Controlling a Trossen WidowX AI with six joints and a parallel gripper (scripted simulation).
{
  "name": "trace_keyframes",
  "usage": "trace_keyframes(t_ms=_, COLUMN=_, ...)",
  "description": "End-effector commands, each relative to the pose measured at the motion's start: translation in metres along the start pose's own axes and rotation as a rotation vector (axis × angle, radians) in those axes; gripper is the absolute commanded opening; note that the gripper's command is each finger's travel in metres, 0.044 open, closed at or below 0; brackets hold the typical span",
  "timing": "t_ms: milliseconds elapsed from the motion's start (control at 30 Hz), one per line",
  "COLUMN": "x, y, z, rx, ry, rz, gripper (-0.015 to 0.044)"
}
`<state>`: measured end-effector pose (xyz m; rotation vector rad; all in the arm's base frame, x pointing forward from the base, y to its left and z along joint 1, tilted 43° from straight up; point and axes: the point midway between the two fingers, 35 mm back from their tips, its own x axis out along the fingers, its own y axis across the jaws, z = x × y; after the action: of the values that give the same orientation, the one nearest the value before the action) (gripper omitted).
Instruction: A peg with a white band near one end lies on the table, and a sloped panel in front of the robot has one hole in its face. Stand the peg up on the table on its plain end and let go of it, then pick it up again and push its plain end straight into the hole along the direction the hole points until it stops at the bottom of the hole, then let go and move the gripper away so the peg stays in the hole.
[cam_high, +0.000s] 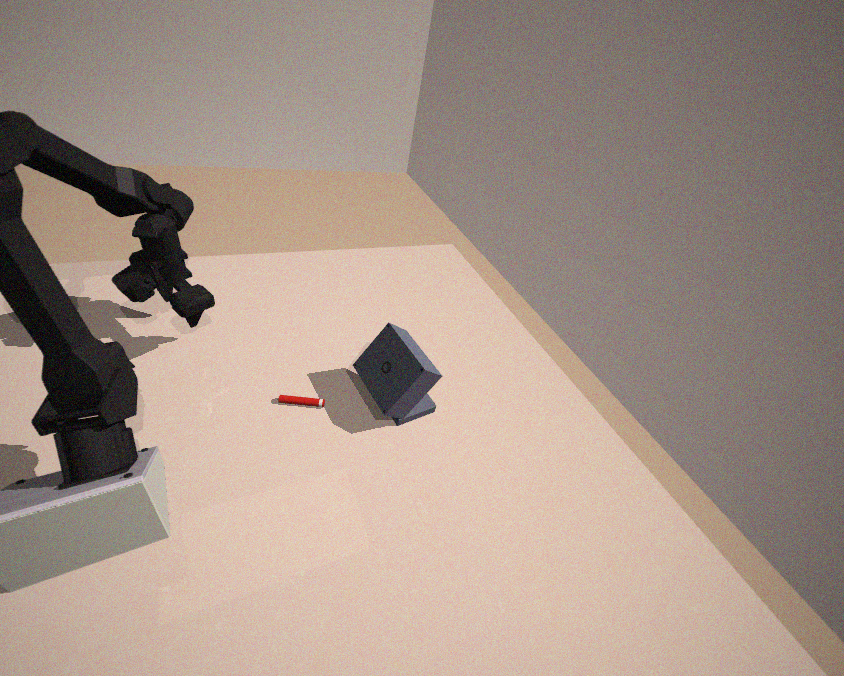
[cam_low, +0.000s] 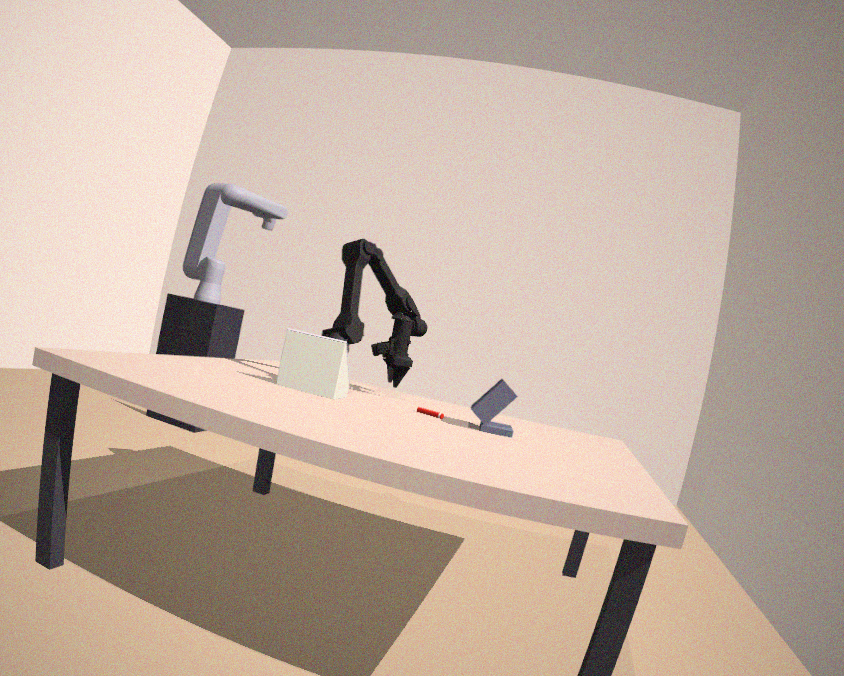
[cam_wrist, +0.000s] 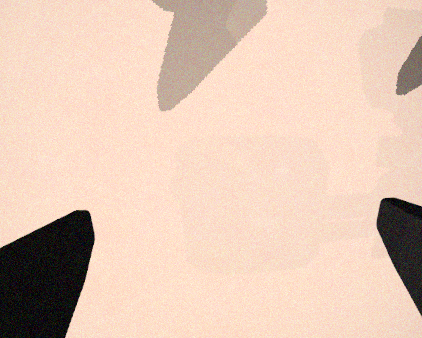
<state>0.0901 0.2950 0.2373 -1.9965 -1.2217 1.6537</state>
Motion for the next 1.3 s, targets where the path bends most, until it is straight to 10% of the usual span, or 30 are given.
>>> trace_keyframes(t_ms=0, x=0.008, y=0.036, z=-0.024, rx=0.075, ry=-0.011, rz=0.075, gripper=0.0440)
trace_keyframes(t_ms=900, x=-0.055, y=0.321, z=-0.076, rx=0.833, ry=-0.019, rz=0.106, gripper=0.0440)
trace_keyframes(t_ms=1267, x=-0.049, y=0.328, z=-0.074, rx=0.852, ry=-0.013, rz=0.097, gripper=0.0440)
